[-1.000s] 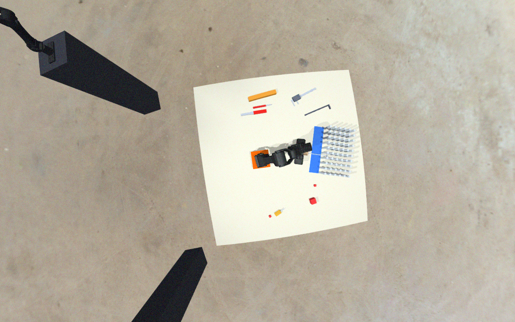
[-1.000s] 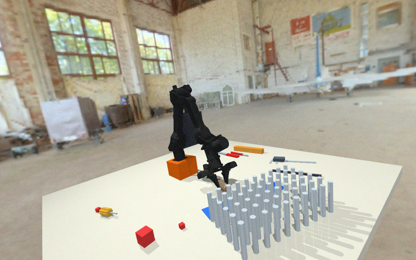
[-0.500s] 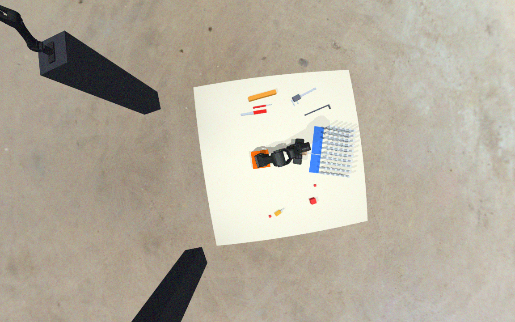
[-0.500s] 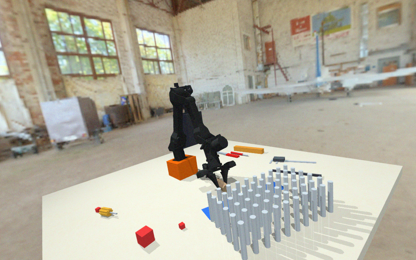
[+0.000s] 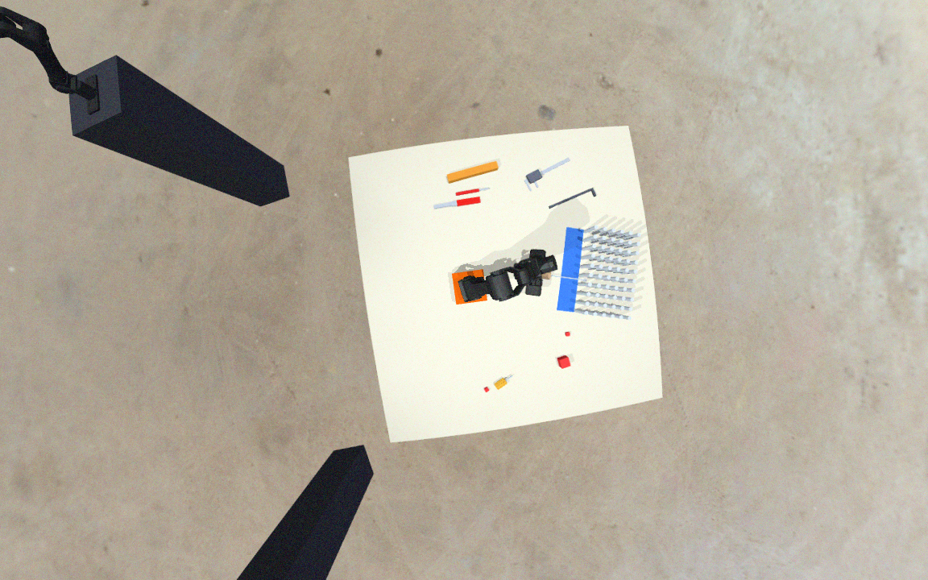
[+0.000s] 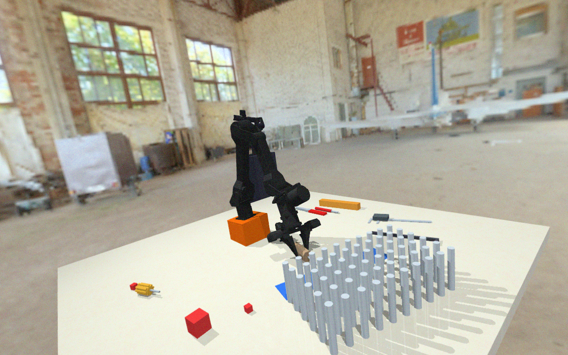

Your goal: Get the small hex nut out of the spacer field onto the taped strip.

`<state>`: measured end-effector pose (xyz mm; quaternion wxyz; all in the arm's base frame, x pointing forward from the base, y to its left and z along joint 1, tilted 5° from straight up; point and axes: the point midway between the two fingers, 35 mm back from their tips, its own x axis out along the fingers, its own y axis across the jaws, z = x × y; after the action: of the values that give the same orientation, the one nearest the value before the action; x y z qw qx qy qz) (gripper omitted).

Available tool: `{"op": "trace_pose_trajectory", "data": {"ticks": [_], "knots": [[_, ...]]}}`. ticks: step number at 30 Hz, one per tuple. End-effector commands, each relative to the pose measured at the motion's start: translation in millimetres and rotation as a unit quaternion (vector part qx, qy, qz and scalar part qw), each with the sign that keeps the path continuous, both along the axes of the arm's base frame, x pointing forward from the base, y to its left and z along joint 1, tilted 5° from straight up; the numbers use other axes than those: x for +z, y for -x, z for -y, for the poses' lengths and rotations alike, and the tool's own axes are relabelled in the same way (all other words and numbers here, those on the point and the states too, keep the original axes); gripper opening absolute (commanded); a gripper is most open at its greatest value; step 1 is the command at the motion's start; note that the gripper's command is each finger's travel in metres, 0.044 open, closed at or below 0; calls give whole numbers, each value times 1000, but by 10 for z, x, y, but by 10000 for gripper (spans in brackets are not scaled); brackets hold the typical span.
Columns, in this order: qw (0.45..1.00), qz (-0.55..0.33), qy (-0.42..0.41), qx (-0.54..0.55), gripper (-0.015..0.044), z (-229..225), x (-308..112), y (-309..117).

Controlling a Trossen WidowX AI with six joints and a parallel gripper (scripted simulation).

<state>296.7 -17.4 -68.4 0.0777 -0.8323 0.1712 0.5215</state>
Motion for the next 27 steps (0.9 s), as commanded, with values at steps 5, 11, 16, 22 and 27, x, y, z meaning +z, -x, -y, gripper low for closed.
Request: {"op": "trace_pose_trajectory", "data": {"ticks": [5,11,16,22,27], "knots": [[1000,1,1,-2,0,-17,7,63],[1000,1,1,-2,0,-32,9,100],[1000,1,1,-2,0,-45,9,131],[1000,1,1,-2,0,-60,11,169],[1000,1,1,-2,0,-74,12,203]]}}
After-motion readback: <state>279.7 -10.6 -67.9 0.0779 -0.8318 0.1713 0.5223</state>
